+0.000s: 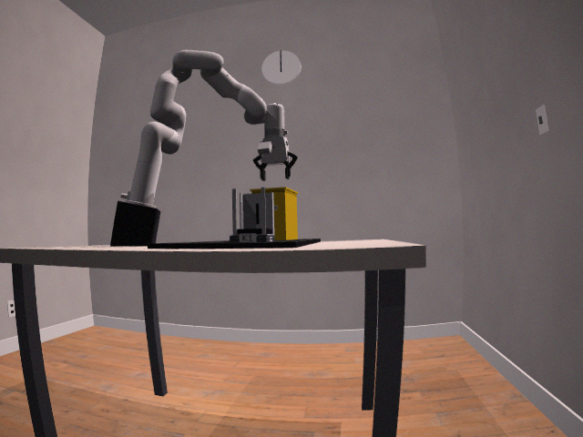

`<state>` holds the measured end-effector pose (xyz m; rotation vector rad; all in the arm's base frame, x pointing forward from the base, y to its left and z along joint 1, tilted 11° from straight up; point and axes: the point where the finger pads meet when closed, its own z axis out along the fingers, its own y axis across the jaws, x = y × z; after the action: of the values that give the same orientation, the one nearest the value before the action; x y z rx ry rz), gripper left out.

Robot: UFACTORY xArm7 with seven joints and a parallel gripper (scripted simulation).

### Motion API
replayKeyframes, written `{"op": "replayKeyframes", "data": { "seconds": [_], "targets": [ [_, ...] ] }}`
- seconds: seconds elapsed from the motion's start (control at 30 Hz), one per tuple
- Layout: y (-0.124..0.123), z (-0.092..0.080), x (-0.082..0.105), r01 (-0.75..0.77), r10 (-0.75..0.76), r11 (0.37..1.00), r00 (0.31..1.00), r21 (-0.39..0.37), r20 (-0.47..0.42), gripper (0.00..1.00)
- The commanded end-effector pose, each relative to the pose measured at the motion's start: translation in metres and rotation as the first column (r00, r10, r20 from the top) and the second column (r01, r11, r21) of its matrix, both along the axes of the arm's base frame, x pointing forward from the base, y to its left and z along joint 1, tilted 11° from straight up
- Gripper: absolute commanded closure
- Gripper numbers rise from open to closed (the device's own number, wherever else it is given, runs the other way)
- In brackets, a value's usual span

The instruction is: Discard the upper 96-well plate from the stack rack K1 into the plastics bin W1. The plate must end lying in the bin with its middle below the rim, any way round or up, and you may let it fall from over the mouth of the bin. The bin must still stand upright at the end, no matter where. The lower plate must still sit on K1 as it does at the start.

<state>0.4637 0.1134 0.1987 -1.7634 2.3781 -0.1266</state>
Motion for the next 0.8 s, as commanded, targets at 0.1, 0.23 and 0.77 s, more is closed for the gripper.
{"op": "replayKeyframes", "data": {
  "seconds": [0.1,0.23,0.77],
  "targets": [
    [-0.001,0.014,-0.002,0.000,0.000,1.000,1.000,0.001,0.002,0.00],
    [-0.001,0.019,-0.003,0.000,0.000,1.000,1.000,0.001,0.002,0.00],
    [-0.001,0.019,-0.003,0.000,0.000,1.000,1.000,0.001,0.002,0.00]
  ]
}}
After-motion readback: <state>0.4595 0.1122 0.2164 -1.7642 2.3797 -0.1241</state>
